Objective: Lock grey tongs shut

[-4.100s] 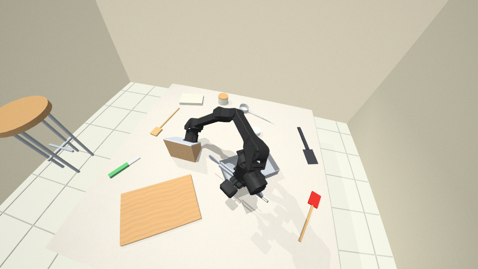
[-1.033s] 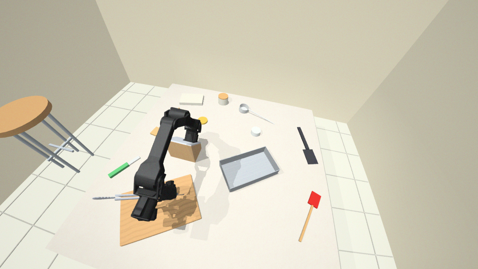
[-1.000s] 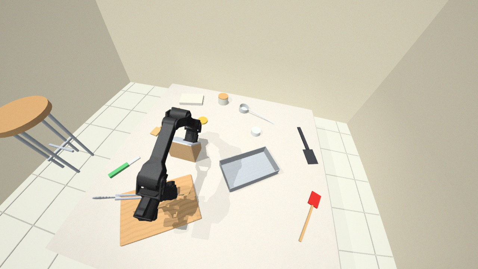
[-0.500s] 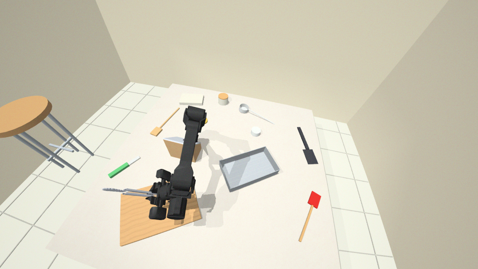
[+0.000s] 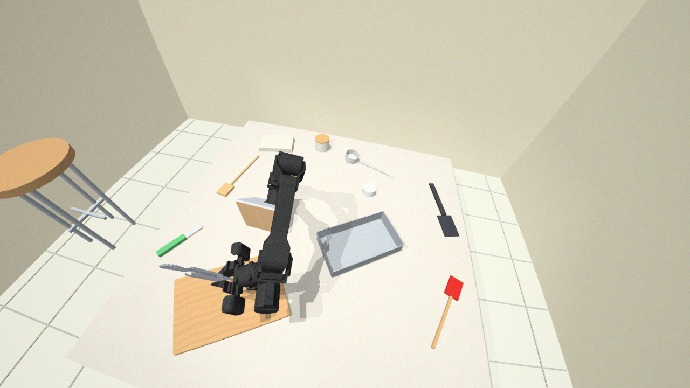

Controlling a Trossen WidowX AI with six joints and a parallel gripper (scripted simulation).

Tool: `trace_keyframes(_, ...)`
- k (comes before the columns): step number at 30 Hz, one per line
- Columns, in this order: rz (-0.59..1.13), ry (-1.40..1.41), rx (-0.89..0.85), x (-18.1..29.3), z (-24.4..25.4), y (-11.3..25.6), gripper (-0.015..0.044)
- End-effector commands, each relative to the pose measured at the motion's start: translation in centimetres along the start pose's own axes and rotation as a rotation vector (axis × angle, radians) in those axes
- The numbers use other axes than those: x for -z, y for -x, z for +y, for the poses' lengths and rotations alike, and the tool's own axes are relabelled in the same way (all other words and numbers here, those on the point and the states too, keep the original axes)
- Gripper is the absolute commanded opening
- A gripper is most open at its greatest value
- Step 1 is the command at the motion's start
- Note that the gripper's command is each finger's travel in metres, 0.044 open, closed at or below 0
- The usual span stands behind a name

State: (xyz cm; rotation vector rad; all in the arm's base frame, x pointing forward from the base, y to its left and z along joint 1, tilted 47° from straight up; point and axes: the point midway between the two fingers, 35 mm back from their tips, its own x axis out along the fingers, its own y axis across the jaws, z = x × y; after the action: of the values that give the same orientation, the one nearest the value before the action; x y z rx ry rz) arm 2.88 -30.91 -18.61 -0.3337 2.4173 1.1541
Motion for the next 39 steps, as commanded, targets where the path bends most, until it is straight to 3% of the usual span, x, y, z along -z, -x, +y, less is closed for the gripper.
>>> trace_keyframes(1, 0.015, -0.017, 0.007, 0.5, 0.0, 0.3, -0.0150)
trace_keyframes(28, 0.010, -0.016, 0.006, 0.5, 0.0, 0.2, -0.0150)
trace_keyframes(39, -0.307, 0.011, -0.042, 0.3, -0.3, -1.6, -0.0150)
